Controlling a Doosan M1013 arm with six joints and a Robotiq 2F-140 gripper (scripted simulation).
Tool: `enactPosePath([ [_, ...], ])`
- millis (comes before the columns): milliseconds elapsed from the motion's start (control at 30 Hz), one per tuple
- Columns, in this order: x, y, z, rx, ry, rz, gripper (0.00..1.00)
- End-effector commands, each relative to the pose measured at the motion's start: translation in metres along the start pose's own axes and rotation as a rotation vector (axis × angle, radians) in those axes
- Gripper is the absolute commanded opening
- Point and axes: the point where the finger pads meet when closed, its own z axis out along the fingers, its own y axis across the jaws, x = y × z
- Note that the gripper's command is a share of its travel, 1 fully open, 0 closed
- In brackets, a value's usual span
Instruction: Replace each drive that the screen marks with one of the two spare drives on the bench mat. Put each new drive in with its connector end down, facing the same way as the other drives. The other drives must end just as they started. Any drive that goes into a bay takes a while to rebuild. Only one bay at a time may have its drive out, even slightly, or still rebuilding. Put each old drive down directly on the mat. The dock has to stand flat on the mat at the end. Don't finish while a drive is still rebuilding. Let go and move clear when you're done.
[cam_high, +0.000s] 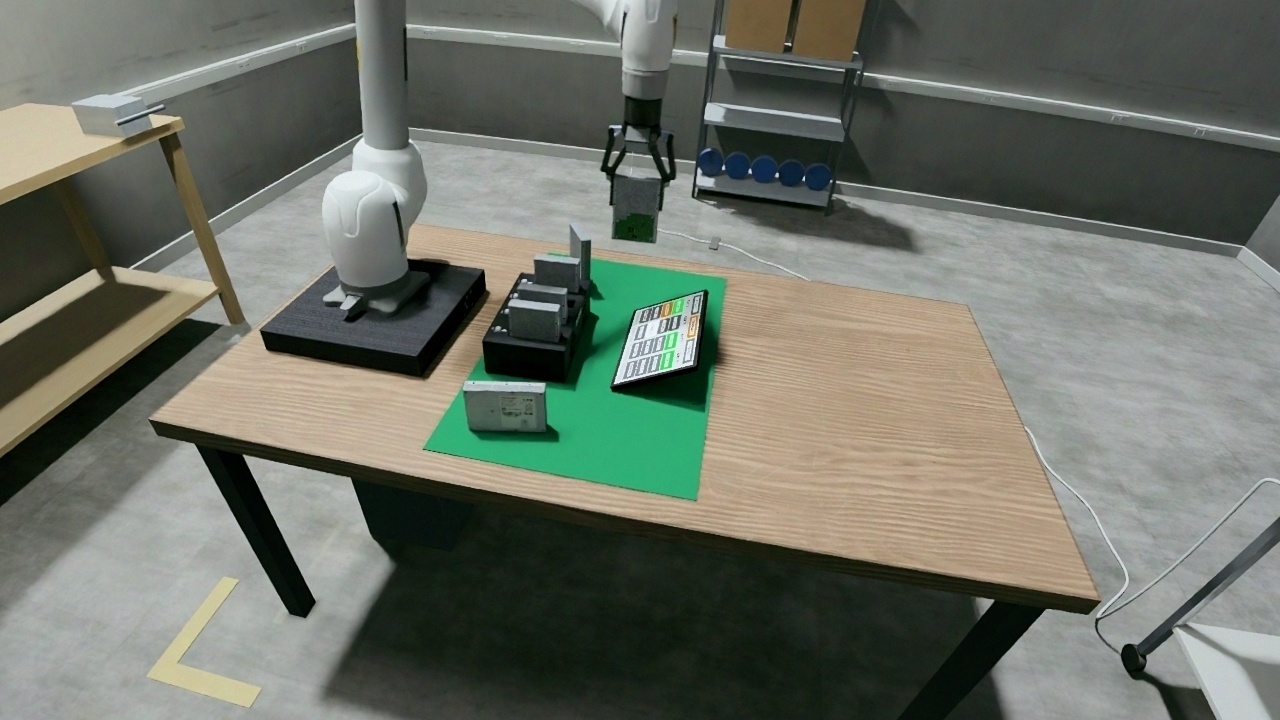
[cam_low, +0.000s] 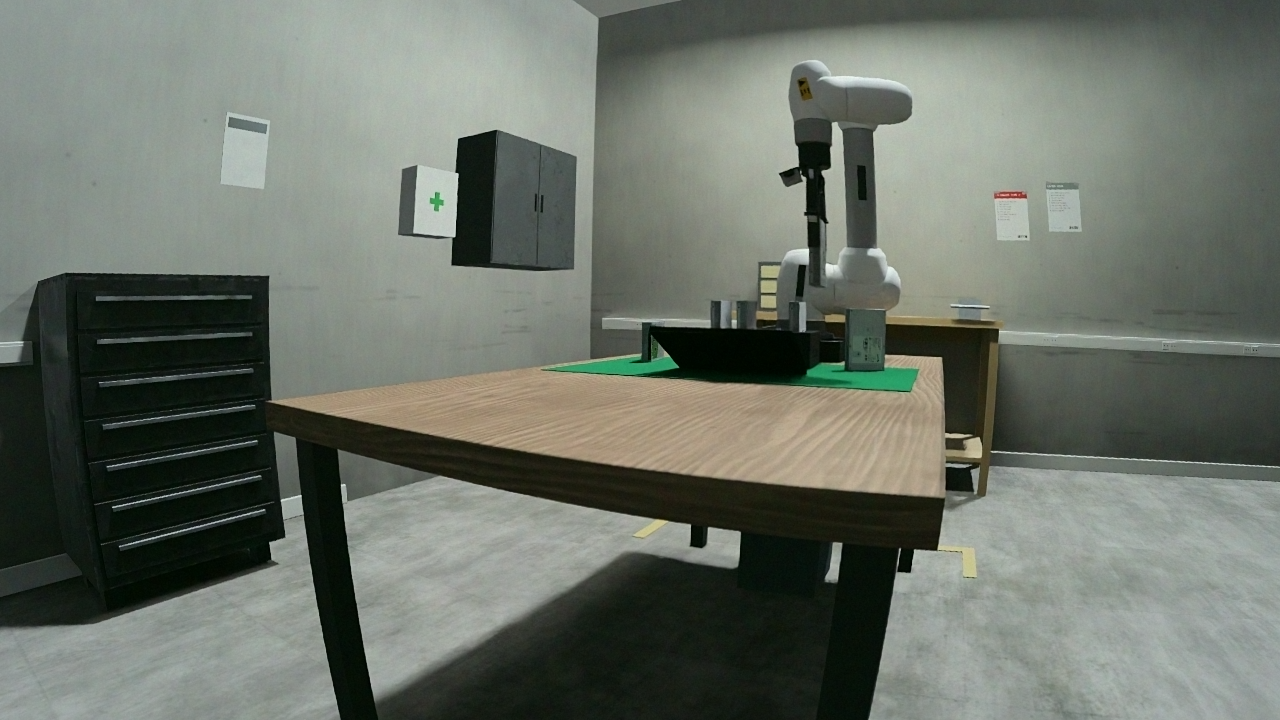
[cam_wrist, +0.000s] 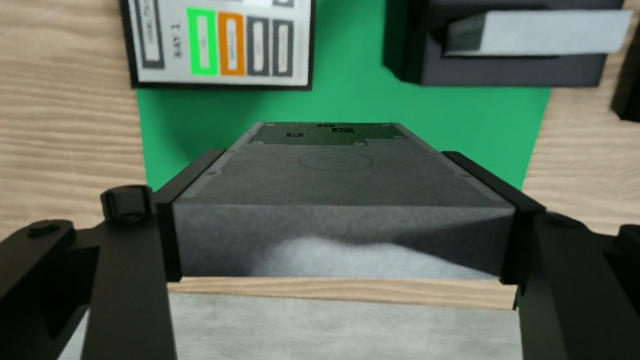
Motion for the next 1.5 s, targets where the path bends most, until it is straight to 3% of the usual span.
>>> enactPosePath([
  [0,-0.019,-0.015,0.001,0.001,0.000,0.000,0.10],
  [367,-0.066,-0.044,0.008,0.001,0.000,0.000,0.10],
  [1467,-0.077,-0.051,0.018,0.000,0.000,0.000,0.10],
])
